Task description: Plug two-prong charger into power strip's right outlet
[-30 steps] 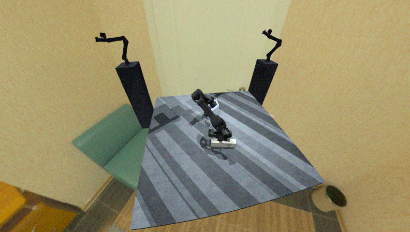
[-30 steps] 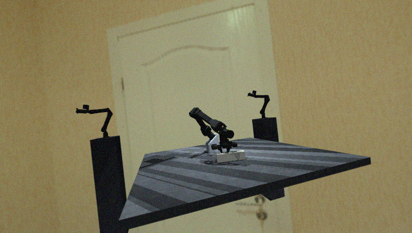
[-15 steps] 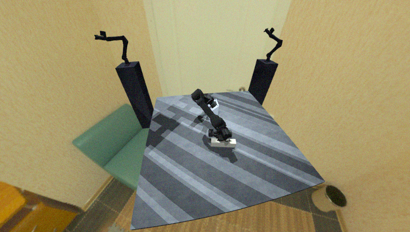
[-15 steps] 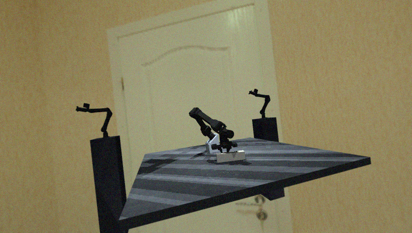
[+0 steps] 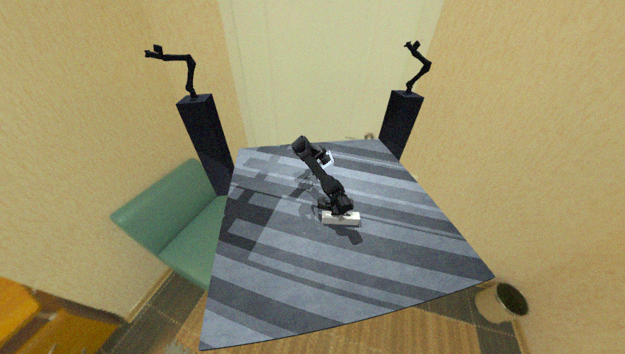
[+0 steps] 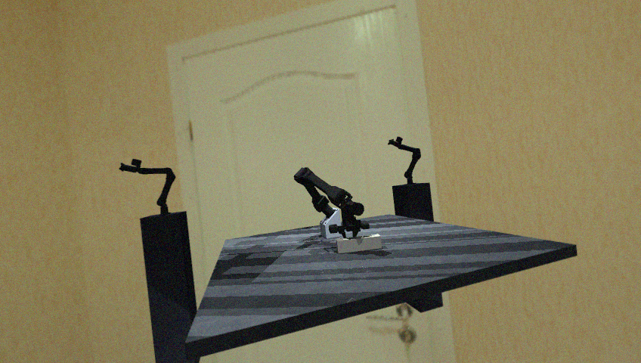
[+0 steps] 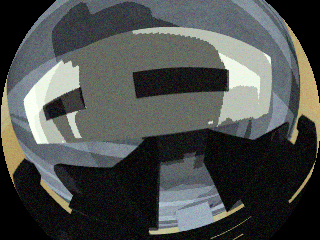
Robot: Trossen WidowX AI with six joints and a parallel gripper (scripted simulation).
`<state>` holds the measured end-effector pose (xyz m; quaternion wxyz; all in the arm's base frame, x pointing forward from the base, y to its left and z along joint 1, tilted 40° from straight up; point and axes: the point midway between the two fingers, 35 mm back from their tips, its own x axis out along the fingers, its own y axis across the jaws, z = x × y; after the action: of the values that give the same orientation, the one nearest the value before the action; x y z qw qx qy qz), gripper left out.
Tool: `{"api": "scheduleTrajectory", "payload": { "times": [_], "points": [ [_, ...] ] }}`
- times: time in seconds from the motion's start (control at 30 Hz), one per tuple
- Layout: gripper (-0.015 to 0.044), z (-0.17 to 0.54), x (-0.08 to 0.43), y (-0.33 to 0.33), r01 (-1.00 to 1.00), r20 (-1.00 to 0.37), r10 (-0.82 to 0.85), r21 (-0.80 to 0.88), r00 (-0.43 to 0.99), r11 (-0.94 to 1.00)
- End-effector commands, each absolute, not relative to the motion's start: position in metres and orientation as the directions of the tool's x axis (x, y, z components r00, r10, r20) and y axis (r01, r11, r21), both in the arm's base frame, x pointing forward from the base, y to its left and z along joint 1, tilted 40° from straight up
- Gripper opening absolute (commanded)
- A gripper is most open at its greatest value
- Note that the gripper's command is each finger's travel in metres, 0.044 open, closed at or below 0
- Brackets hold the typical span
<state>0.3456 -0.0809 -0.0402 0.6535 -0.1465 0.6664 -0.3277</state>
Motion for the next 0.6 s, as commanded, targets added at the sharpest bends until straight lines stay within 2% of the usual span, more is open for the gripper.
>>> {"api": "scheduleTrajectory", "payload": {
  "times": [0.0, 0.33, 0.57],
  "points": [
    [0.0184, -0.0396, 0.3466, -0.0808, 0.235, -0.775, -0.624, -0.628, -0.100, 0.742],
    [0.0440, -0.0397, 0.3466, -0.0808, 0.235, -0.775, -0.624, -0.628, -0.100, 0.742],
    [0.0440, -0.0399, 0.3453, -0.0805, 0.236, -0.775, -0.625, -0.628, -0.098, 0.741]
  ]
}}
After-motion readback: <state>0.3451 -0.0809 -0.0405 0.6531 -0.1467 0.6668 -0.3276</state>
